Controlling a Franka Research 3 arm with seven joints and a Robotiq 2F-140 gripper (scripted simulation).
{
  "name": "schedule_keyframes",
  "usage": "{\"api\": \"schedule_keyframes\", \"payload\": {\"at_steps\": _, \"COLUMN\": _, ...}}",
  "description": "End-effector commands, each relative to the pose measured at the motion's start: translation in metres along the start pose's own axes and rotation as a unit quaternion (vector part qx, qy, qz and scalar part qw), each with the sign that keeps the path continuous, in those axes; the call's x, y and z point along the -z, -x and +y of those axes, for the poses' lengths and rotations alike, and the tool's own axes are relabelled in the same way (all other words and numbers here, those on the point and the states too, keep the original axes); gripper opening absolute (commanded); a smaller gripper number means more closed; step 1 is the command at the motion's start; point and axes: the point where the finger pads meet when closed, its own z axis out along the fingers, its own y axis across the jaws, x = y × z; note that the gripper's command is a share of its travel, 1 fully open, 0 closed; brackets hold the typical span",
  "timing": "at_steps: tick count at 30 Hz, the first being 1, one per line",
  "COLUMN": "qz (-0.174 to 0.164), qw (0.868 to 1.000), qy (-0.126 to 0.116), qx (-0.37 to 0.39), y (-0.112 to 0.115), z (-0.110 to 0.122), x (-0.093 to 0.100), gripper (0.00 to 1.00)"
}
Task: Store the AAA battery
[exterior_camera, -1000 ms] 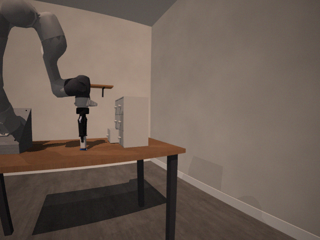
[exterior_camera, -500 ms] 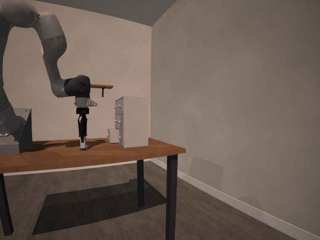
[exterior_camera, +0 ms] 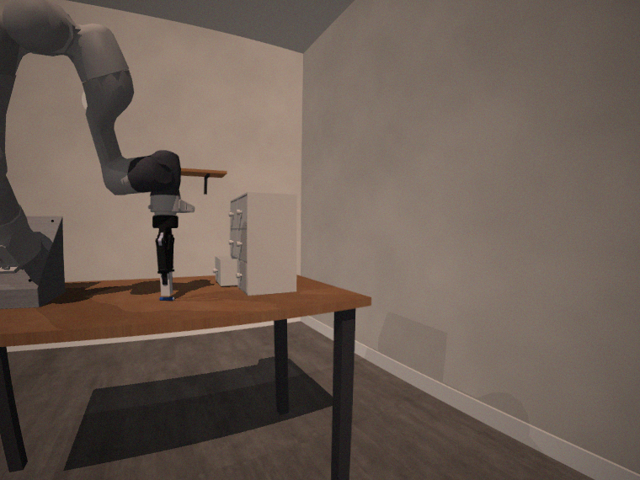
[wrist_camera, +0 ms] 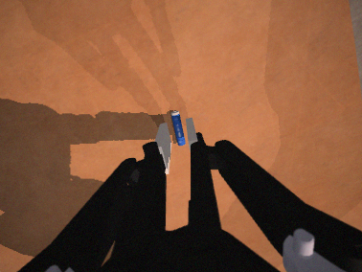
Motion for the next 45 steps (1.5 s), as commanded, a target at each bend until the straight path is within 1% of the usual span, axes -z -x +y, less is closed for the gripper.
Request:
{"api": "schedule_keyframes", "payload": {"at_steps": 1, "qz": 0.001, "qw": 1.000, "qy": -0.001, "qx": -0.002, "y": 0.001, "z": -0.002, "x": 0.000, "gripper": 0.15}}
{"api": "schedule_keyframes", "payload": {"at_steps": 28, "qz": 0.001, "qw": 1.000, "qy": -0.001, "qx": -0.002, "y": 0.001, "z": -0.002, "x": 0.000, "gripper": 0.15}}
{"api": "schedule_keyframes", "payload": {"at_steps": 39, "qz": 0.001, "qw": 1.000, "qy": -0.001, "qx": -0.002, "y": 0.001, "z": -0.002, "x": -0.015, "gripper": 0.15}}
{"api": "schedule_keyframes", "payload": {"at_steps": 45, "qz": 0.001, "qw": 1.000, "qy": -0.001, "qx": -0.002, "y": 0.001, "z": -0.002, "x": -0.017, "gripper": 0.15}}
